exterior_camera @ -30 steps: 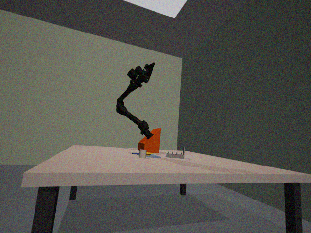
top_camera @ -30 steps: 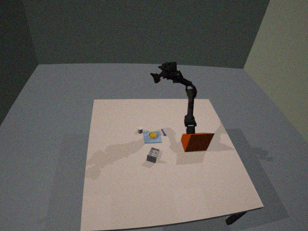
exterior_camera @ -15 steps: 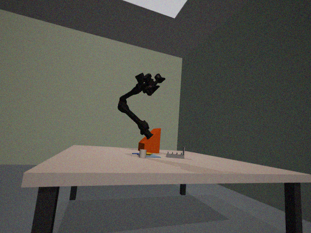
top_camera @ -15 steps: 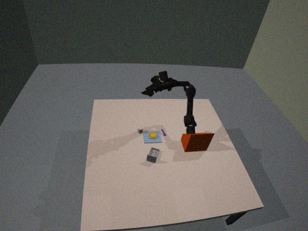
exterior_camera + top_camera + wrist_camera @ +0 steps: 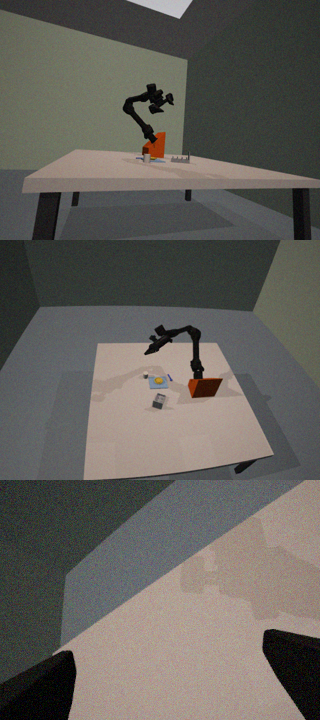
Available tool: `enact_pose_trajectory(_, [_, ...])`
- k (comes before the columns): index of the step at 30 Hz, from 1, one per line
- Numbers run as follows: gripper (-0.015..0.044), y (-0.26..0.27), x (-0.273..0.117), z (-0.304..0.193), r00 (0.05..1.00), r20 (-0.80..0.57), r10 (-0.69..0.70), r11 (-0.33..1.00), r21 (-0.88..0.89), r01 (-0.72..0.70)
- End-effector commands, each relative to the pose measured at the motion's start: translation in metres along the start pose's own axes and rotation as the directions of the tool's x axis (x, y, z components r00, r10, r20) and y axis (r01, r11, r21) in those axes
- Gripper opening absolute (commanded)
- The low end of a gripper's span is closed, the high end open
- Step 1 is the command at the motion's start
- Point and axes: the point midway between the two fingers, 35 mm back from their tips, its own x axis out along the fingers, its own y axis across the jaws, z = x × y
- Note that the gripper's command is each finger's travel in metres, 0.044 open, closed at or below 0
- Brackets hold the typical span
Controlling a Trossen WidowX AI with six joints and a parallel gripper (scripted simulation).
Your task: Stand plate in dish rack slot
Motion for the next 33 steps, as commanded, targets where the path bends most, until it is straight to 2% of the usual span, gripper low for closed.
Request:
enact_pose_trajectory(1, [0.04,-0.022,0.016,-0.024,0.992,-0.084,-0.091,0.995,-0.049,0.087])
enact_pose_trajectory(9, [0.04,-0.07,0.041,-0.075,0.927,-0.258,-0.273,0.957,-0.169,0.235])
enact_pose_trajectory(17, [0.04,-0.118,0.05,-0.125,0.802,-0.411,-0.433,0.894,-0.311,0.323])
enact_pose_trajectory(31, [0.04,-0.194,0.029,-0.206,0.492,-0.599,-0.632,0.77,-0.559,0.308])
enact_pose_trajectory(33, [0.04,-0.198,0.026,-0.21,0.476,-0.605,-0.639,0.765,-0.569,0.302])
